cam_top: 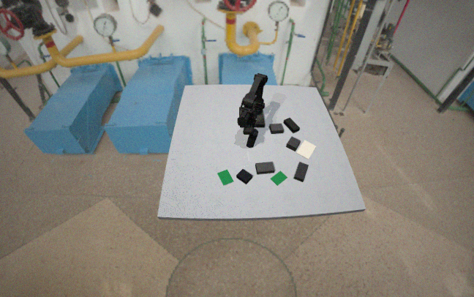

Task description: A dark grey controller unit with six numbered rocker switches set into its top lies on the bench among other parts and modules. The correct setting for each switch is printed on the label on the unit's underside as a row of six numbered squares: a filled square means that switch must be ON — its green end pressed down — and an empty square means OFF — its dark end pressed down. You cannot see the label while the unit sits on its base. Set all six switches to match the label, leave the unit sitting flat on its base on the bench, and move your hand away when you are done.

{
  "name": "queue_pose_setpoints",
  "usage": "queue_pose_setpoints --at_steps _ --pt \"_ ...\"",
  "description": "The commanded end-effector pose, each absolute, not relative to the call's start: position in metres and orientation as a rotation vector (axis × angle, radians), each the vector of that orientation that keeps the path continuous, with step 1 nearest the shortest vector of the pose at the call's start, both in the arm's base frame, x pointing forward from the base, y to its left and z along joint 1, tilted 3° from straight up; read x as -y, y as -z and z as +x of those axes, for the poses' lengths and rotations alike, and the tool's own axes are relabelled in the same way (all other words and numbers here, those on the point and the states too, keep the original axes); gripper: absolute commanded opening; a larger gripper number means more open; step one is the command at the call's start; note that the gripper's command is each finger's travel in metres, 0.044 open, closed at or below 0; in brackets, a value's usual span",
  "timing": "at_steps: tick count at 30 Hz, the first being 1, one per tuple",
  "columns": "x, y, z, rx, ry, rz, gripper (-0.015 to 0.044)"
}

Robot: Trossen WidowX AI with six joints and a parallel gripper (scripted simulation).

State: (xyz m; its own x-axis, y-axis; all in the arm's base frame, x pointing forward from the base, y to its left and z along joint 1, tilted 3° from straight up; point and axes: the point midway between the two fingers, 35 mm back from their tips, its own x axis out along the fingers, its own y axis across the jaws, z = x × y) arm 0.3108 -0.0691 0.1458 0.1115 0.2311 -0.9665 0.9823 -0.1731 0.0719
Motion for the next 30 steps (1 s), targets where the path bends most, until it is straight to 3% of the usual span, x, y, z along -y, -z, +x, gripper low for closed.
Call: queue_pose_setpoints --at_steps 1,30 --pt "0.075 -0.145 0.31 -1.225 1.152 1.535 0.0336" --pt "0.097 -0.144 0.306 -1.18 1.194 1.485 0.0336"
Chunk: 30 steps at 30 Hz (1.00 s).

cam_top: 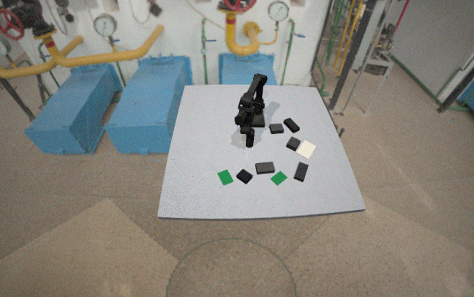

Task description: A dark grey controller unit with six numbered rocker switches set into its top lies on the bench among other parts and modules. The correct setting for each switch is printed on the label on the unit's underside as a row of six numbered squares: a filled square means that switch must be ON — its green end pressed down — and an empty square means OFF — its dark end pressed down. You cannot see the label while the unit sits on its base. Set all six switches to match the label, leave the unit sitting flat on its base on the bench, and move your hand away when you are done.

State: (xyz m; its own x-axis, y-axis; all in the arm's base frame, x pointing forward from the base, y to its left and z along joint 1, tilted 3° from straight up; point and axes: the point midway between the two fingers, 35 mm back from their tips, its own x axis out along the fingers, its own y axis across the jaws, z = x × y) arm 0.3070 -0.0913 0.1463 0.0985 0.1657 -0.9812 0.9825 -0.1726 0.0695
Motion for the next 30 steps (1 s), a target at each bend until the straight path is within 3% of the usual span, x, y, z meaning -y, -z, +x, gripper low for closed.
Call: queue_pose_setpoints --at_steps 1,30 --pt "0.097 -0.144 0.306 -1.179 1.195 1.483 0.0336" --pt "0.119 -0.14 0.303 -1.134 1.236 1.431 0.0336"
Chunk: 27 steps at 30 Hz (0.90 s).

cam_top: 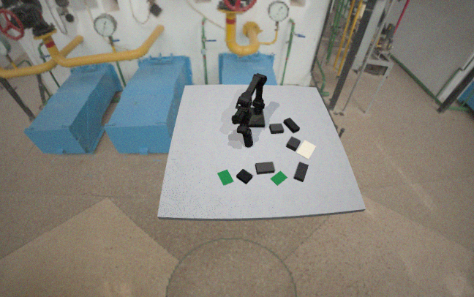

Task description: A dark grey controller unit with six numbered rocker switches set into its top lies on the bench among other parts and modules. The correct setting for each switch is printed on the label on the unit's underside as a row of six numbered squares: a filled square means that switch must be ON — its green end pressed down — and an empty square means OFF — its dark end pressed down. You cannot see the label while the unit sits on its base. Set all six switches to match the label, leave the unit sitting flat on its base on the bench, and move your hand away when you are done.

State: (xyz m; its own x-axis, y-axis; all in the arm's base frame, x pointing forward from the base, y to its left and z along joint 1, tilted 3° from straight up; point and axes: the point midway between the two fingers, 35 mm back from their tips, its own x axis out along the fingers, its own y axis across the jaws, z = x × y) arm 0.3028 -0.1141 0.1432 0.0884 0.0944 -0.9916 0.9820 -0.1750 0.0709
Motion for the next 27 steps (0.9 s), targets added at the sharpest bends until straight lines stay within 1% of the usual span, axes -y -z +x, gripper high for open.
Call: queue_pose_setpoints --at_steps 1,27 --pt "0.119 -0.139 0.303 -1.132 1.237 1.43 0.0336" --pt "0.137 -0.133 0.3 -1.092 1.271 1.384 0.0336"
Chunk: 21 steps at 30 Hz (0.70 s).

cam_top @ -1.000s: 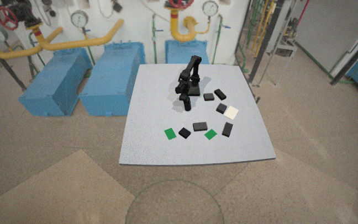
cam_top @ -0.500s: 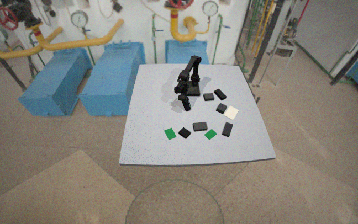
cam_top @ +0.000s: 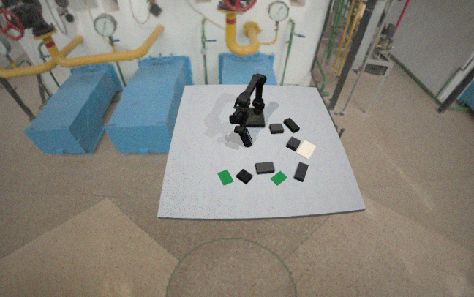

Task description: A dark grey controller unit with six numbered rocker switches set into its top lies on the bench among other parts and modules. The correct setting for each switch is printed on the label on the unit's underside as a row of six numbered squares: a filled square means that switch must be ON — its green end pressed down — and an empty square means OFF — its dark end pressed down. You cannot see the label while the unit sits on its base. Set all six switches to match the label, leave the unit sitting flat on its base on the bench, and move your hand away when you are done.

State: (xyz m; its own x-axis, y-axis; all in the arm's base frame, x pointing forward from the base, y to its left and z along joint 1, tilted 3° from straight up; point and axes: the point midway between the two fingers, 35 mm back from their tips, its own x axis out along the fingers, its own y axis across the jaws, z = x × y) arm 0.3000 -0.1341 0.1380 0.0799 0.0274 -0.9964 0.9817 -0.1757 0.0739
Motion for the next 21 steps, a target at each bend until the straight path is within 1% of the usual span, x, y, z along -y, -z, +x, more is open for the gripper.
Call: queue_pose_setpoints --at_steps 1,21 --pt "0.138 -0.133 0.3 -1.092 1.272 1.384 0.0336" --pt "0.152 -0.126 0.298 -1.091 1.273 1.382 0.0336"
